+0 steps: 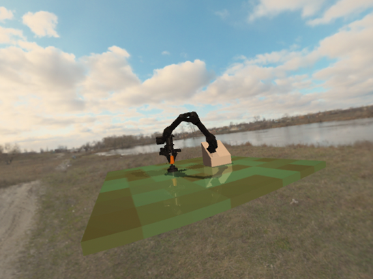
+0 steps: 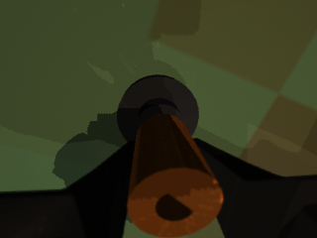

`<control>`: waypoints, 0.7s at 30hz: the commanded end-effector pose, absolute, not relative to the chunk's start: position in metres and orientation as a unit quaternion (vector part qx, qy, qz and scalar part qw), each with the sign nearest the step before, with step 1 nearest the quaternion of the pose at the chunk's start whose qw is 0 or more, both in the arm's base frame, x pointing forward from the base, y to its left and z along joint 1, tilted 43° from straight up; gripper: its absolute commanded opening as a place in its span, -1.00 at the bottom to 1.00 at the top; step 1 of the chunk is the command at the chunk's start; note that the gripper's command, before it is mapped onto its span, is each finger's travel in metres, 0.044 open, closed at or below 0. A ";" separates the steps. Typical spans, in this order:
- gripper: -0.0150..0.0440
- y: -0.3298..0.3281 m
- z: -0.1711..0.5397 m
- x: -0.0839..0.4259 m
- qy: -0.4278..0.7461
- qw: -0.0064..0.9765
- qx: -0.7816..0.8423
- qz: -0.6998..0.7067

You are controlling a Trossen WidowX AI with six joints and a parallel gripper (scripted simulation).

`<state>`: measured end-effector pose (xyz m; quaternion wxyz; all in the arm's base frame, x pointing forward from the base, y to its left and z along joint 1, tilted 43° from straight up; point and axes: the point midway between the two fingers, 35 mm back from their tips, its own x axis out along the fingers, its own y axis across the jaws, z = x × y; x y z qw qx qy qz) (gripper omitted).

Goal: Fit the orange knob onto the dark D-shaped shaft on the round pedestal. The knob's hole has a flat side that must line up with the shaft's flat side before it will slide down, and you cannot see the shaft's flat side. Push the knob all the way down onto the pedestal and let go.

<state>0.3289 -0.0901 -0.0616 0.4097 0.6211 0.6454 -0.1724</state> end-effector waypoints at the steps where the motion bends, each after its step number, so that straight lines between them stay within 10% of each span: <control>1: -0.49 -0.093 -0.059 0.329 0.638 0.396 0.633 -0.189; 21: -0.49 -0.092 -0.060 0.327 0.621 0.345 0.662 -0.238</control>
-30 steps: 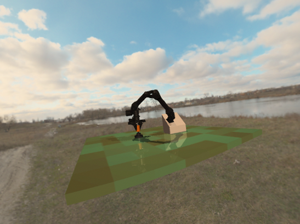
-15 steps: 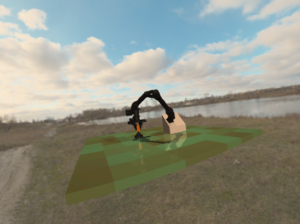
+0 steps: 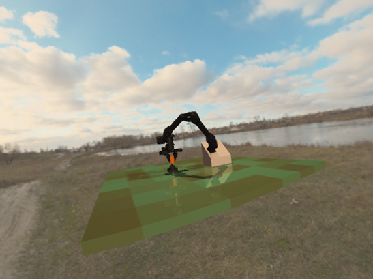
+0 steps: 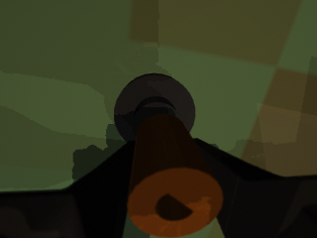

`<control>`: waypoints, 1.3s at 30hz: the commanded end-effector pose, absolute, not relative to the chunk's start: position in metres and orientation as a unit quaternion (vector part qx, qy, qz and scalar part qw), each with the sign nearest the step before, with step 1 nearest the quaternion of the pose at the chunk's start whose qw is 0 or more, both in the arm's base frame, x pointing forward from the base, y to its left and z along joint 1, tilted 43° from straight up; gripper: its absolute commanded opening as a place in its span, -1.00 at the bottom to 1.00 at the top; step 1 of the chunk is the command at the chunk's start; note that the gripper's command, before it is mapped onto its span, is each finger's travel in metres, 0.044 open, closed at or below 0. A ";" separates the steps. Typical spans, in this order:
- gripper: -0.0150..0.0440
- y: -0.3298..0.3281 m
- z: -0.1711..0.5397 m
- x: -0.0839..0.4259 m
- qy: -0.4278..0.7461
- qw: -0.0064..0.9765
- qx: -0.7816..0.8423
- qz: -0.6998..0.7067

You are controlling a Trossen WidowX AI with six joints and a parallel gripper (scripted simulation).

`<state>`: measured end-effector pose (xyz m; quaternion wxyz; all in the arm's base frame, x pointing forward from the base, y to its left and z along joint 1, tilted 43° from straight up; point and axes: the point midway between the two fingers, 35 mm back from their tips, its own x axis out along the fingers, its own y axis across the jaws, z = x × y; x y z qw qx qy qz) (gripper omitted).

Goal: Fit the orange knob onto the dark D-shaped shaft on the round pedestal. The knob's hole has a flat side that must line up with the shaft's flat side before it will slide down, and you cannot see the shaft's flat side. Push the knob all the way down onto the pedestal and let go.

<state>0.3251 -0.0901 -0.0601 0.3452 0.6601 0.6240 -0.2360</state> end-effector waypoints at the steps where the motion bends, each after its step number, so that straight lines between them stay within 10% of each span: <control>1: -0.49 -0.092 -0.061 0.328 0.621 0.345 0.662 -0.238; 39: -0.49 -0.092 -0.060 0.327 0.593 0.274 0.694 -0.301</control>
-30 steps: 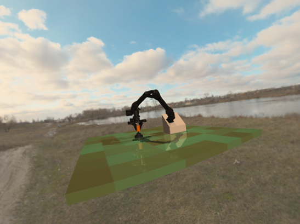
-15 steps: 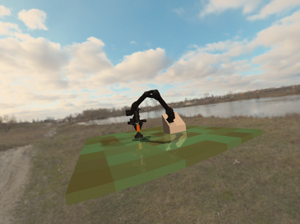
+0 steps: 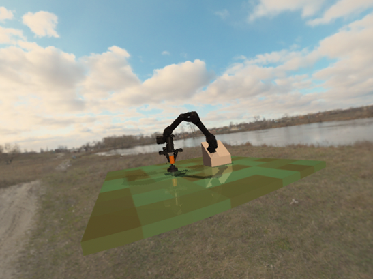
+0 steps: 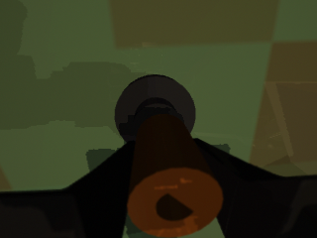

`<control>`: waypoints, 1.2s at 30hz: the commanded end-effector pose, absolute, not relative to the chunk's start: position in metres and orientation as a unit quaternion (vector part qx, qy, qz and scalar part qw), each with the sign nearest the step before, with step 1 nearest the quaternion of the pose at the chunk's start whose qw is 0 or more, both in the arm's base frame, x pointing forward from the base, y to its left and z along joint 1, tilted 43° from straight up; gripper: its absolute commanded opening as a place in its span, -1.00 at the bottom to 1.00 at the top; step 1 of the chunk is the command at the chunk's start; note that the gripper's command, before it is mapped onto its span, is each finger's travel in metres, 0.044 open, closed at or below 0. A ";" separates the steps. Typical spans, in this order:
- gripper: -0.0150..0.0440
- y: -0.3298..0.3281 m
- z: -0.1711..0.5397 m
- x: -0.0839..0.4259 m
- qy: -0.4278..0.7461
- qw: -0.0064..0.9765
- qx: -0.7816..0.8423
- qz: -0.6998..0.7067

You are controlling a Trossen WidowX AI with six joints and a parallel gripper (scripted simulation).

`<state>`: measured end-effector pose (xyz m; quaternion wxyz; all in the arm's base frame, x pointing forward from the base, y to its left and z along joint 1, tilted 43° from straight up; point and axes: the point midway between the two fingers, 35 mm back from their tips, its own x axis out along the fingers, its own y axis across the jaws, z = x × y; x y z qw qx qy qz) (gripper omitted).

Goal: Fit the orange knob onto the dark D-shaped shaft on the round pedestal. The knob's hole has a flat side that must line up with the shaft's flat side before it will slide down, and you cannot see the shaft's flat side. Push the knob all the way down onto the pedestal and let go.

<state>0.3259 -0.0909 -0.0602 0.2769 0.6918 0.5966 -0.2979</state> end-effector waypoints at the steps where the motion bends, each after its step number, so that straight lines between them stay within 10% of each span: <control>1: -0.49 -0.092 -0.060 0.327 0.593 0.274 0.694 -0.301; 36: -0.49 -0.095 -0.061 0.329 0.558 0.200 0.719 -0.362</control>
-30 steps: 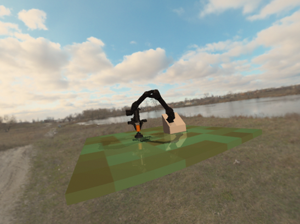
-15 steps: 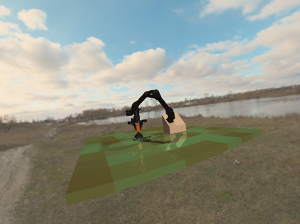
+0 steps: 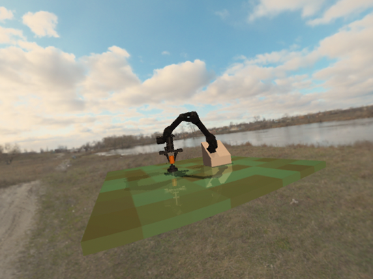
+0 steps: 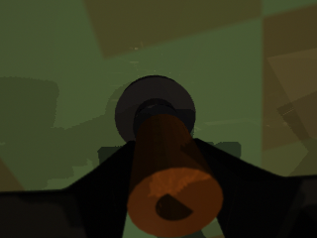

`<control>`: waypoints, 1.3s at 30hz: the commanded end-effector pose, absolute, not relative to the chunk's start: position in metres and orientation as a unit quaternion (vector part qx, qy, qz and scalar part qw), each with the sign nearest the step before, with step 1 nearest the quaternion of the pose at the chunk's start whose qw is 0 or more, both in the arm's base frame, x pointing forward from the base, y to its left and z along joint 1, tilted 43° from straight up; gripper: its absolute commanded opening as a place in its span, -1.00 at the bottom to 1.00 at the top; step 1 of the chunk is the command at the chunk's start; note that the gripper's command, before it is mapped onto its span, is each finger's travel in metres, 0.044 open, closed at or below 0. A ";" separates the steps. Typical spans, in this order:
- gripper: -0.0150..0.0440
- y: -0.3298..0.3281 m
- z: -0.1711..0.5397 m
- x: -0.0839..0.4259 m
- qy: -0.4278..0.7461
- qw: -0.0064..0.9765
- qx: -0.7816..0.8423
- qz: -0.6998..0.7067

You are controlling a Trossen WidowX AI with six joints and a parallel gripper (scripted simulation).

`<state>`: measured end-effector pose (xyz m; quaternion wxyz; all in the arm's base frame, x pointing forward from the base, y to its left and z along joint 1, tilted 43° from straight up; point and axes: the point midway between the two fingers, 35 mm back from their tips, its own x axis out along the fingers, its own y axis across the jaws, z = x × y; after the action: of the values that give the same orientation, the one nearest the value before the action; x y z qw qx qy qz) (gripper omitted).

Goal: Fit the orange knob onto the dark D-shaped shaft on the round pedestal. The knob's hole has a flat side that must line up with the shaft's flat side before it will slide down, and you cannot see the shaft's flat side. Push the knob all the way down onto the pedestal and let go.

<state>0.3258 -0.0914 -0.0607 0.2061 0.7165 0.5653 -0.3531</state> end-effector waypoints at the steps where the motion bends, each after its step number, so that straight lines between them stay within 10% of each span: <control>1: -0.49 -0.095 -0.061 0.330 0.558 0.200 0.719 -0.362; 39: -0.49 -0.092 -0.059 0.327 0.558 0.200 0.719 -0.362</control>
<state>0.3255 -0.0896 -0.0621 0.1980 0.7181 0.5608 -0.3614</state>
